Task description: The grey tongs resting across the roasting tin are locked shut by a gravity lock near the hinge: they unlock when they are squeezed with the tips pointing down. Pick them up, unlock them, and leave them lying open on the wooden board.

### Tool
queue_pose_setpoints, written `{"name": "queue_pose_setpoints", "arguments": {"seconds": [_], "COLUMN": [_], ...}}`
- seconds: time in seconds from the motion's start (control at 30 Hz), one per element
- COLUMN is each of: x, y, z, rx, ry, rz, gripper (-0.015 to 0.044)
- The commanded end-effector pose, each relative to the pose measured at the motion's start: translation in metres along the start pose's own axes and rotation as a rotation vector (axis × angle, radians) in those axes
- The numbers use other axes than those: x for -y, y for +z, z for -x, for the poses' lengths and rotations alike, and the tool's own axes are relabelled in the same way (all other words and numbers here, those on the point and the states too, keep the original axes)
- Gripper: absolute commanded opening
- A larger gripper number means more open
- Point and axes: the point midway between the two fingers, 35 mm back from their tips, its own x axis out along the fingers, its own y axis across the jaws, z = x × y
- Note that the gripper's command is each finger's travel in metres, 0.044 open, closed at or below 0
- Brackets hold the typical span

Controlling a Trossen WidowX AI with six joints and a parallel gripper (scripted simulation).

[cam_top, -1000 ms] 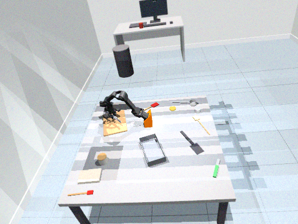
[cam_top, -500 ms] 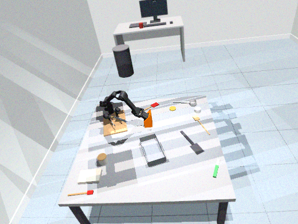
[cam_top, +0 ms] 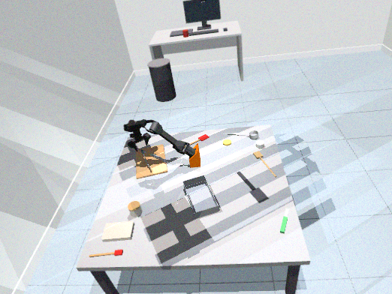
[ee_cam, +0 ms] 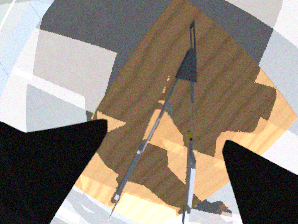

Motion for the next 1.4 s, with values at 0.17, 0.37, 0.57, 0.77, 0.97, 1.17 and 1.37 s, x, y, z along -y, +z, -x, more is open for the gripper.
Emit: {"name": "queue_pose_setpoints", "arguments": {"seconds": [0.17,0.37,0.57,0.77,0.97,1.17,1.37], "x": [0.003,0.010,0.013,0.014,0.014,0.014,0.014], "y": [0.049,0.071,0.066,0.061,0.061,0.061,0.061], "z": [0.039,0.062,0.081,0.094,0.094,0.094,0.094], "rx": [0.008,0.018,0.055,0.098,0.098,0.098,0.098], "ry": [0.002,0.006,0.090,0.145,0.145,0.145,0.145], "rz": [-0.009,-0.020,0.119,0.218,0.218,0.218,0.218], "gripper": [0.0440,0.0440,0.0440,0.0440,0.0440,0.0440,0.0440]}}
